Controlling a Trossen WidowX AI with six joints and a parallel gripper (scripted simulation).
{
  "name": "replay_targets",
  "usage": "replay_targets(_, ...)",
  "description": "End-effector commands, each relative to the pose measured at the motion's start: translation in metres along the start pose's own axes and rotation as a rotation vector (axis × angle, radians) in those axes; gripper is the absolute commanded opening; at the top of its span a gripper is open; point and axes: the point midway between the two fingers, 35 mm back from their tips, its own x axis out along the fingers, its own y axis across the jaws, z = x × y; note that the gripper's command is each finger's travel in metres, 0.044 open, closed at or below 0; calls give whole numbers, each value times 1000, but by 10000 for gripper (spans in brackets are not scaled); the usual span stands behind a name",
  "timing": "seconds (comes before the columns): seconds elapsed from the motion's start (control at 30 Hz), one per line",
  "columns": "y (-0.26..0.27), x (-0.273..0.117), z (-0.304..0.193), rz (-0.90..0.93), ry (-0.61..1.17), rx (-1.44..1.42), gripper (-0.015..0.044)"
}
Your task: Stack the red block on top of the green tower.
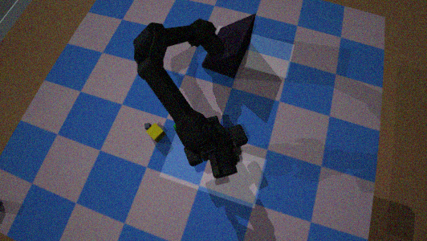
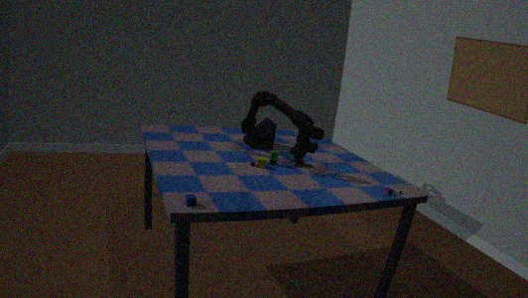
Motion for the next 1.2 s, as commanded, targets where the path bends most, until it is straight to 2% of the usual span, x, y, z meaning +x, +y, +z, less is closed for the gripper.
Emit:
replay_targets(0.0,0,-6,0,-2,2,-4,0)
replay_targets(0.83,1,-115,1,2,0,-5,0)
replay_targets(1.17,-1,-117,0,2,0,-5,0)
